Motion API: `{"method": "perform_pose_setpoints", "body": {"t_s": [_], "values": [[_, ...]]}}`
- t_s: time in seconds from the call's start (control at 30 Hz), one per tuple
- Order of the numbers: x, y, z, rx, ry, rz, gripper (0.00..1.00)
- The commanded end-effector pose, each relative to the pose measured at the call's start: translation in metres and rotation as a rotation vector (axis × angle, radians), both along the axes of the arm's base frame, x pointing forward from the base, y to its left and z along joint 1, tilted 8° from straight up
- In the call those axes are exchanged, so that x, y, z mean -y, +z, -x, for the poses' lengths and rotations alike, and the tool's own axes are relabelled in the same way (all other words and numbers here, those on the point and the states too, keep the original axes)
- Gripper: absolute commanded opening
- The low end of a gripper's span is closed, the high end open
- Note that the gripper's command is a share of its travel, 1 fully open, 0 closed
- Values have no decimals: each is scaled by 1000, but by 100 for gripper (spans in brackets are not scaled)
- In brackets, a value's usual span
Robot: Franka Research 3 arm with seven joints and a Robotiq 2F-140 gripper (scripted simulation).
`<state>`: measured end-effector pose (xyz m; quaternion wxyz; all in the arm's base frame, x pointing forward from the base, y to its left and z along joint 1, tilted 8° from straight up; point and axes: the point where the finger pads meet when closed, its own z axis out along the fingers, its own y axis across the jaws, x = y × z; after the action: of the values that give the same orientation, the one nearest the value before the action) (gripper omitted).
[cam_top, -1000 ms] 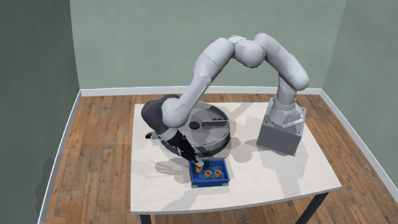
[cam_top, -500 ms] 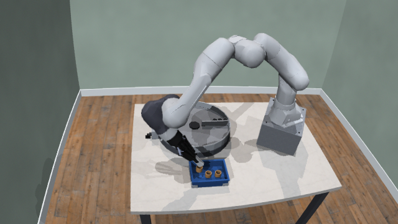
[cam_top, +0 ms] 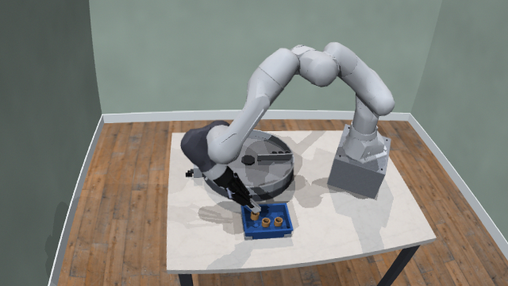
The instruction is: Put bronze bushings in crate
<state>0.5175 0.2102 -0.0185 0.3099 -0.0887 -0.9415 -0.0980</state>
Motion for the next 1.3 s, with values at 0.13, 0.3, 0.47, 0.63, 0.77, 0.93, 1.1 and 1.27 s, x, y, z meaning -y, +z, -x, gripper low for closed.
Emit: {"method": "perform_pose_setpoints", "body": {"t_s": [0.13,0.3,0.47,0.63,0.77,0.93,1.1,1.27], "values": [[2,0,-1,5,3,0,0],[2,0,-1,5,3,0,0],[2,0,-1,5,3,0,0],[2,0,-1,5,3,0,0],[2,0,-1,5,3,0,0],[2,-1,-1,5,3,0,0],[1,-4,-2,5,3,0,0],[1,-10,-2,5,3,0,0]]}}
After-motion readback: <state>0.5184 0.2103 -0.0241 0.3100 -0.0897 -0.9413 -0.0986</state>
